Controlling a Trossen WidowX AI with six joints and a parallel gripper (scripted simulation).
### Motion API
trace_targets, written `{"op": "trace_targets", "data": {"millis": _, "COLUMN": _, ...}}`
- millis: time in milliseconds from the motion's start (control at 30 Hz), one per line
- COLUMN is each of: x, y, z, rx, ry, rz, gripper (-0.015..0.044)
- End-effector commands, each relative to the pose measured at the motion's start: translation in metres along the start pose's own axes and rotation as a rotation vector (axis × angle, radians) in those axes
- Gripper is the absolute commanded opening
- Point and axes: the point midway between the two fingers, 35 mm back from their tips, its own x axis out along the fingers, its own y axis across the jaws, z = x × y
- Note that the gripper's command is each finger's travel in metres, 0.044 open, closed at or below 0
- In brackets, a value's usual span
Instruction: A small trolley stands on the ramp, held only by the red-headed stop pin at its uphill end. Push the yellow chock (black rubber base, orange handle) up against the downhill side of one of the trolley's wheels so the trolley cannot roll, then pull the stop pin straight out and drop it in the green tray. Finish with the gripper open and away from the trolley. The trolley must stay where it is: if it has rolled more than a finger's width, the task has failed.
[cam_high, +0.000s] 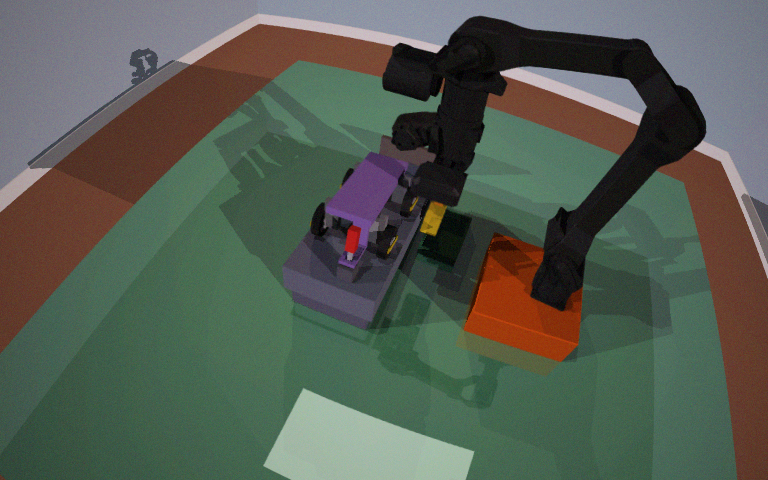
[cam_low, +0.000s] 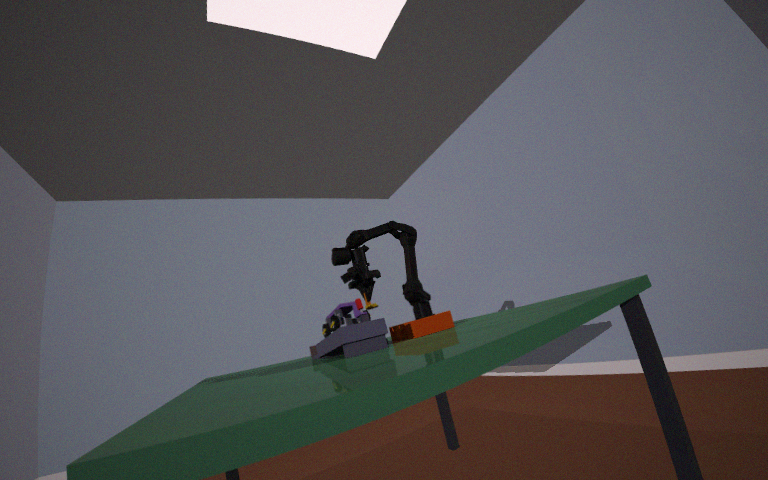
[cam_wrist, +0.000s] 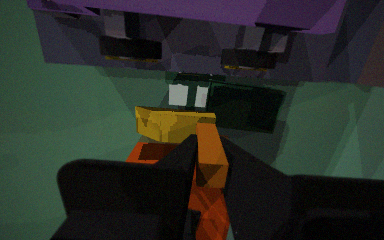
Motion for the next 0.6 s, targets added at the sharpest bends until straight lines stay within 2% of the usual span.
{"op": "trace_targets", "data": {"millis": 0, "x": 0.001, "y": -0.013, "z": 0.003, "rx": -0.003, "ry": -0.002, "rz": 0.003, "gripper": 0.0000}}
{"op": "trace_targets", "data": {"millis": 567, "x": 0.008, "y": -0.077, "z": 0.012, "rx": -0.003, "ry": -0.003, "rz": -0.005, "gripper": 0.0000}}
